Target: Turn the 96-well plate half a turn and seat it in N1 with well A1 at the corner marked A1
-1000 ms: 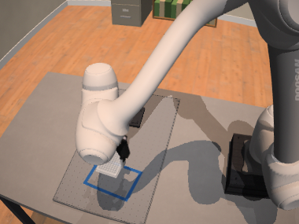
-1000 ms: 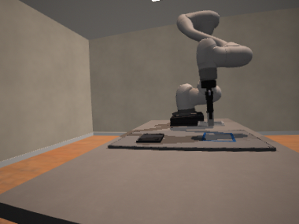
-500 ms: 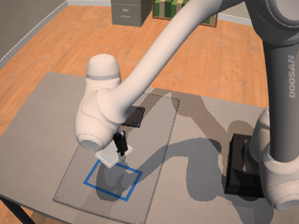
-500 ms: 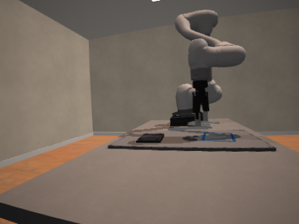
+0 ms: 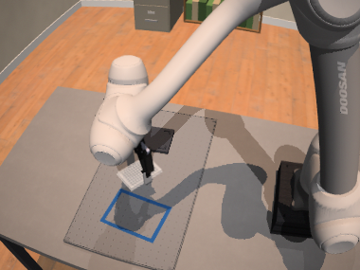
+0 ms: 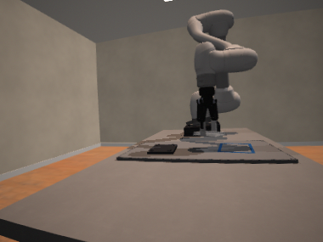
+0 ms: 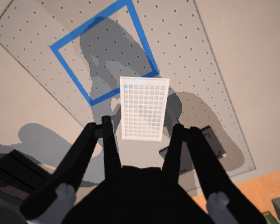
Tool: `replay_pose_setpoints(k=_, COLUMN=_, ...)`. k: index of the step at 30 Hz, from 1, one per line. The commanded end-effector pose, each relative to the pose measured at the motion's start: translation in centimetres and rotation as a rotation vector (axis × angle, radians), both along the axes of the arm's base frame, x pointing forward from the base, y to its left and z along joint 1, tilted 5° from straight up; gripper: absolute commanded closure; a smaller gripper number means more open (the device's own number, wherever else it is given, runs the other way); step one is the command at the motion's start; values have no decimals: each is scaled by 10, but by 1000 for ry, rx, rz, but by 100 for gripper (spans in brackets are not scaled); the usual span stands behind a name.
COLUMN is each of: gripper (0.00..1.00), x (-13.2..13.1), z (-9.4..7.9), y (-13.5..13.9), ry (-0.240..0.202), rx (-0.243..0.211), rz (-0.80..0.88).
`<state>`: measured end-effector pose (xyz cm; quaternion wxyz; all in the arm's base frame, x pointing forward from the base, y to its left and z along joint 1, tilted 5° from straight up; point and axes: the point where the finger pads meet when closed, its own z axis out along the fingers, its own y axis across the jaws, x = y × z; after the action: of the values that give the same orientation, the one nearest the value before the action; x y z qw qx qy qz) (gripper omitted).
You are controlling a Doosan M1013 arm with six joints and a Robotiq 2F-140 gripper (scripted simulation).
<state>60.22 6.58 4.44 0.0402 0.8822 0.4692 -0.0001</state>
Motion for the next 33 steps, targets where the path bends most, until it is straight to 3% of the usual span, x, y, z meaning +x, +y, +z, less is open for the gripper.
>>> replay_pose_setpoints(k=1, gripper=100, x=2, z=1, y=-9, ry=0, rx=0, rz=0)
replay_pose_setpoints(k=33, gripper=100, x=18, z=11, y=-100, ry=0, rx=0, rz=0)
